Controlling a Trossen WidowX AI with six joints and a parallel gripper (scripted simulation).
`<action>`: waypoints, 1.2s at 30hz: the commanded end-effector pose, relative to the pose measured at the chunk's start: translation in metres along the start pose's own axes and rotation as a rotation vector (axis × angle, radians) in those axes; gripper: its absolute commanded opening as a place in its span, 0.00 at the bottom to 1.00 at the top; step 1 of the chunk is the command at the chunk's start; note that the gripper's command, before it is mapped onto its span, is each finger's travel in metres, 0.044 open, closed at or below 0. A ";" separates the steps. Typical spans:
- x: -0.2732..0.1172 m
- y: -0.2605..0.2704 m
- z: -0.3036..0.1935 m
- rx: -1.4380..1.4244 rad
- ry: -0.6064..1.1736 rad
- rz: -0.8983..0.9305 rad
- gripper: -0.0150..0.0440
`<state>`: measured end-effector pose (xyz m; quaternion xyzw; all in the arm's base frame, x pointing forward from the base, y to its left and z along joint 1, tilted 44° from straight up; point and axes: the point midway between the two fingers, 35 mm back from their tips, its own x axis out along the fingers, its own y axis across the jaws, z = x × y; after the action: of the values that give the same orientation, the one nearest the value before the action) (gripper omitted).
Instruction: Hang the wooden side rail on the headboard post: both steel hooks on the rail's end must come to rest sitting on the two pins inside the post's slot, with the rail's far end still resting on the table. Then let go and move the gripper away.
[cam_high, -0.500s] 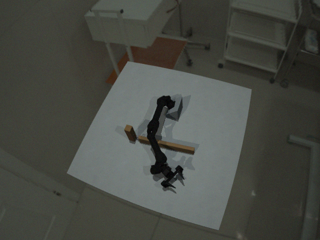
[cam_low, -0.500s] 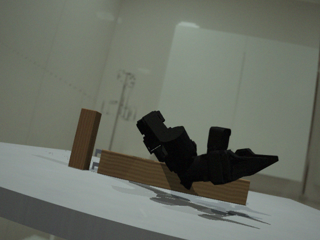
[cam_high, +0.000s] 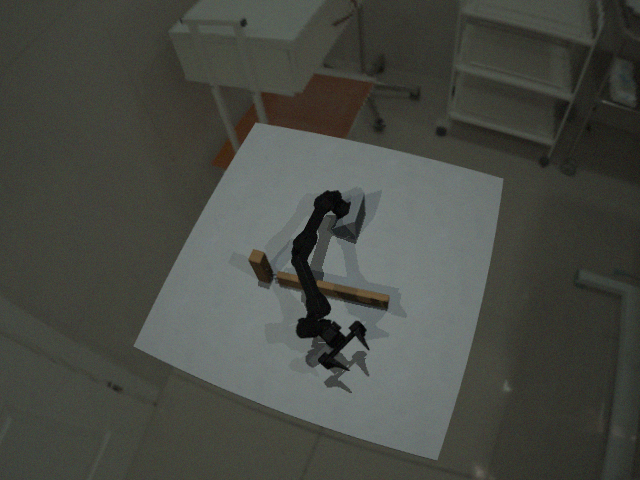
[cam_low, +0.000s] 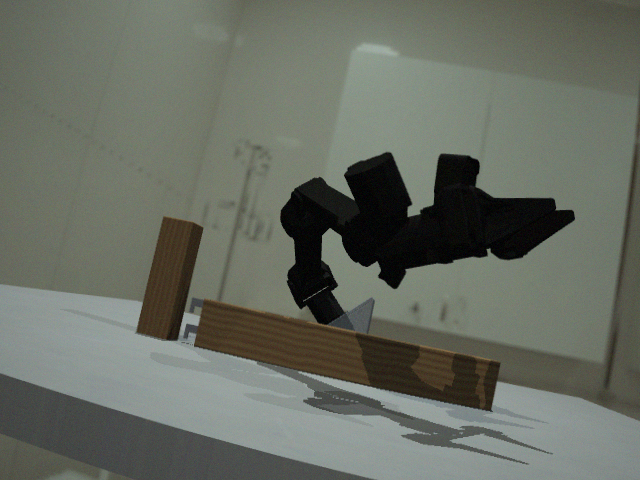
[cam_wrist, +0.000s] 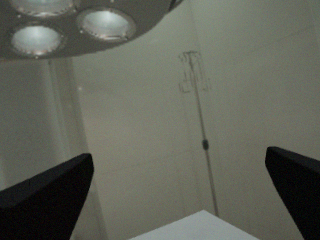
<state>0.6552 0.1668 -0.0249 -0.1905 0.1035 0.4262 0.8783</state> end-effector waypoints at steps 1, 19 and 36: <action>0.006 0.005 0.023 0.012 0.005 -0.005 1.00; -0.082 -0.015 0.060 -0.522 0.463 -0.180 1.00; -0.240 0.017 0.075 -1.091 1.114 -0.004 1.00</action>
<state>0.5230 0.0553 0.1172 -0.7466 0.2759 0.2541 0.5494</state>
